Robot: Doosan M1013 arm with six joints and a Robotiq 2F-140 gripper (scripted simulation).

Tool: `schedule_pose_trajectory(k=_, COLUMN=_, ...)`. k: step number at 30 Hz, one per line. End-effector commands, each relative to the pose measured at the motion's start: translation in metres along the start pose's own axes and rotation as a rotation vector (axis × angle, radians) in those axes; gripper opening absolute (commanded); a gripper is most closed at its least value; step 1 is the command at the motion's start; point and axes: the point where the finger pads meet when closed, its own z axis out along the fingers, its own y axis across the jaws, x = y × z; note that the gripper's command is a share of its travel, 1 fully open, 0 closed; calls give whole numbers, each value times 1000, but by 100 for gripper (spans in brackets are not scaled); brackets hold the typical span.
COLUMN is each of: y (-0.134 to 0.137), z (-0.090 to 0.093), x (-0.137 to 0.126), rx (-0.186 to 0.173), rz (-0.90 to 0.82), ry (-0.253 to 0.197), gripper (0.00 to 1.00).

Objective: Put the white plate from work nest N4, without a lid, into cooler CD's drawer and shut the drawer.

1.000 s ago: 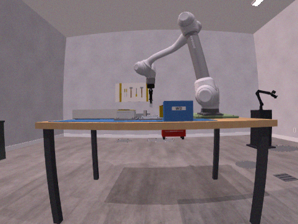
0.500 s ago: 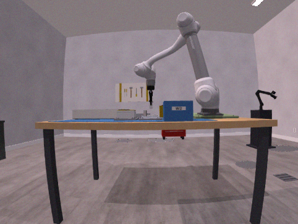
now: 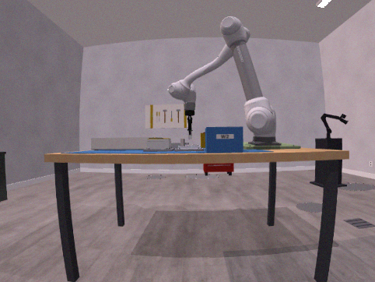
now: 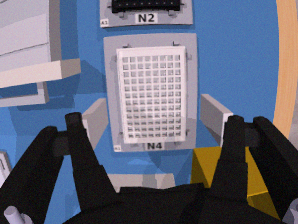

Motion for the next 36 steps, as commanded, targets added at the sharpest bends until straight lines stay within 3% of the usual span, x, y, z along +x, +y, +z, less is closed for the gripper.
schedule_pose_trajectory(k=1, y=0, z=3, x=0, rx=0, rz=0, ry=0, gripper=66)
schedule_pose_trajectory(k=27, y=0, z=35, x=0, rx=0, rz=0, ry=0, gripper=66)
schedule_pose_trajectory(k=36, y=0, z=38, x=0, rx=0, rz=0, ry=0, gripper=66)
